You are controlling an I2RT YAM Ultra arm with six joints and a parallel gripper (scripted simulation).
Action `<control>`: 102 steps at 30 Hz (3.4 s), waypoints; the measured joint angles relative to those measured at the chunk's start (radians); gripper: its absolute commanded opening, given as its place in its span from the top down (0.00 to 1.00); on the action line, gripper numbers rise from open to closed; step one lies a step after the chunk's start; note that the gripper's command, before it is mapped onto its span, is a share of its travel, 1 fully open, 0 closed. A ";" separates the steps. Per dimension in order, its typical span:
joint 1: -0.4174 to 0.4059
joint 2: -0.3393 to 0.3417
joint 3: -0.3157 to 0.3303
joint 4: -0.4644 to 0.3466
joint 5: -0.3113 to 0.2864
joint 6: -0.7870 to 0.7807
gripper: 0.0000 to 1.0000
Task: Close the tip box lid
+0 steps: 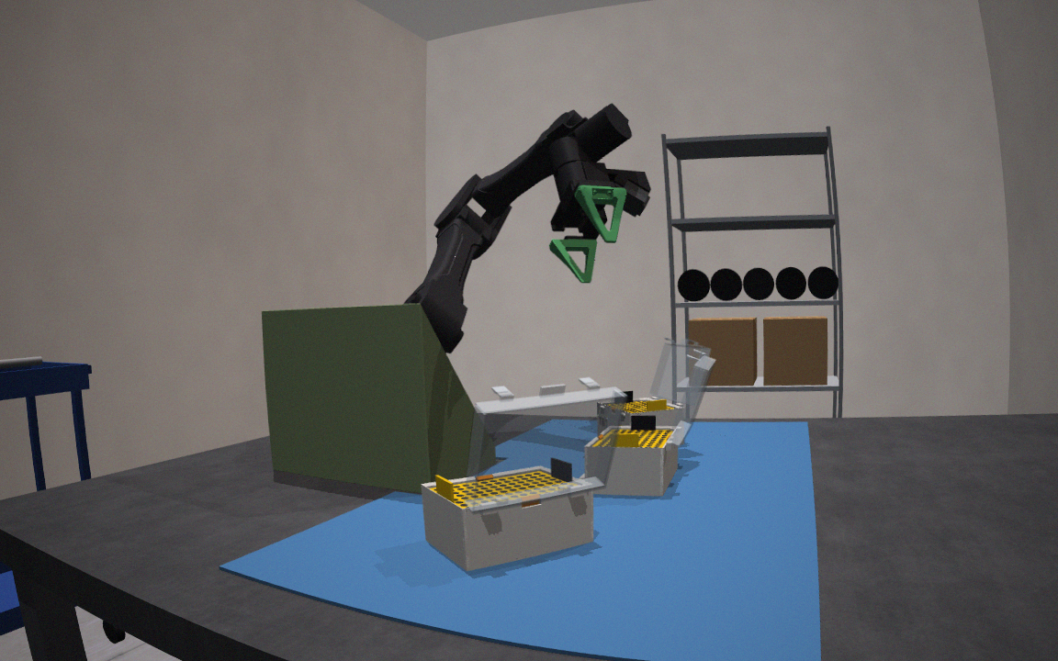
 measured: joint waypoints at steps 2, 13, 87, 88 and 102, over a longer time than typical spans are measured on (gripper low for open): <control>0.000 0.000 0.000 0.000 0.000 0.000 0.00; 0.000 0.000 0.000 0.000 0.000 0.000 0.00; 0.076 0.873 0.404 -0.079 -0.200 0.383 1.00; 0.076 0.886 0.426 -0.085 -0.203 0.385 1.00; 0.115 1.130 0.758 -0.097 -0.222 0.430 1.00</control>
